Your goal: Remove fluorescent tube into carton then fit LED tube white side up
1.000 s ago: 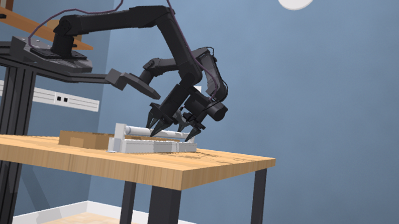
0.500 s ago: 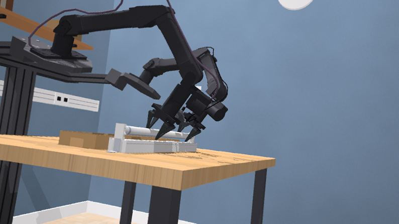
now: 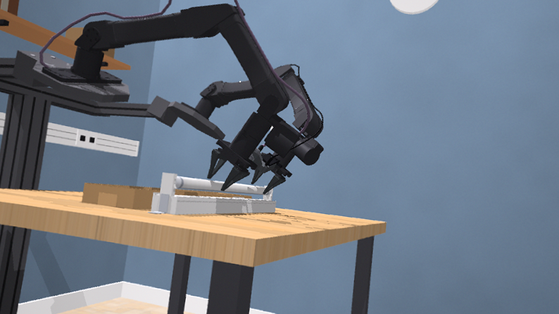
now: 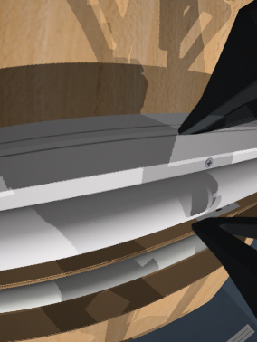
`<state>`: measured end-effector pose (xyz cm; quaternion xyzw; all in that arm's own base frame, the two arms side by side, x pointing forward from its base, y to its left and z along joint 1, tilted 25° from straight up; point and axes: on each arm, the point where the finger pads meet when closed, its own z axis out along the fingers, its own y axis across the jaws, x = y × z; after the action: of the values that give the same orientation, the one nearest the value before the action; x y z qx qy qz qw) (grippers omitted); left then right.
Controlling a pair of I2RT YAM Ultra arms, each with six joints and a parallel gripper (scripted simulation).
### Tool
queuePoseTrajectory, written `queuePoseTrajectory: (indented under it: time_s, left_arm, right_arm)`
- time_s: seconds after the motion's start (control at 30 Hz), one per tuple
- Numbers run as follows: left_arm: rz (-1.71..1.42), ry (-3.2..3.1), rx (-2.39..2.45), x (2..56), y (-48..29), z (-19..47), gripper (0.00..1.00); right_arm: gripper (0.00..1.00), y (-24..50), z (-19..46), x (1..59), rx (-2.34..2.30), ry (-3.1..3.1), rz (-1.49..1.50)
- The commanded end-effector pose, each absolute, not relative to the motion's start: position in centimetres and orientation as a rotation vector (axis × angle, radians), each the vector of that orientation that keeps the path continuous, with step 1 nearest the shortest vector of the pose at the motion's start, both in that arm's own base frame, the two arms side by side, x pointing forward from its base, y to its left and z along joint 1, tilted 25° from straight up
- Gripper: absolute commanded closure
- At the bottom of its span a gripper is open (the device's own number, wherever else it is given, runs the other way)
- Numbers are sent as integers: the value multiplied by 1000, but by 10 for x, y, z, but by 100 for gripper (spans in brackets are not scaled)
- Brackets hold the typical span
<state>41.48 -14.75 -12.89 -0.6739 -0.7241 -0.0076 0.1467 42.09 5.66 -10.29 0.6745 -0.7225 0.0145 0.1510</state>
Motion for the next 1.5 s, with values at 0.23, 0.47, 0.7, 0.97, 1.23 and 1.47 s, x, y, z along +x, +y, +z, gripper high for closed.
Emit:
queuePoseTrajectory:
  time_s: [0.23,0.47,0.7,0.97,1.23,1.47]
  left_arm:
    - [-5,-2070,-1954,416,-167,-87,51]
    - [-27,-2085,-2009,423,-171,-92,51]
    - [-17,-2069,-1998,420,-170,-97,51]
    - [-97,-2359,-1915,455,-160,-60,51]
    - [-177,-2647,-1847,482,-162,-13,51]
    - [-227,-2879,-1745,500,-144,32,51]
  right_arm:
    - [51,76,-51,428,1965,-2076,43]
    - [51,78,-63,429,1991,-2079,61]
    - [51,78,-59,430,2000,-2080,66]
    - [51,74,-33,455,1912,-2338,169]
    - [51,78,9,479,1824,-2628,290]
    - [51,63,48,490,1708,-2856,360]
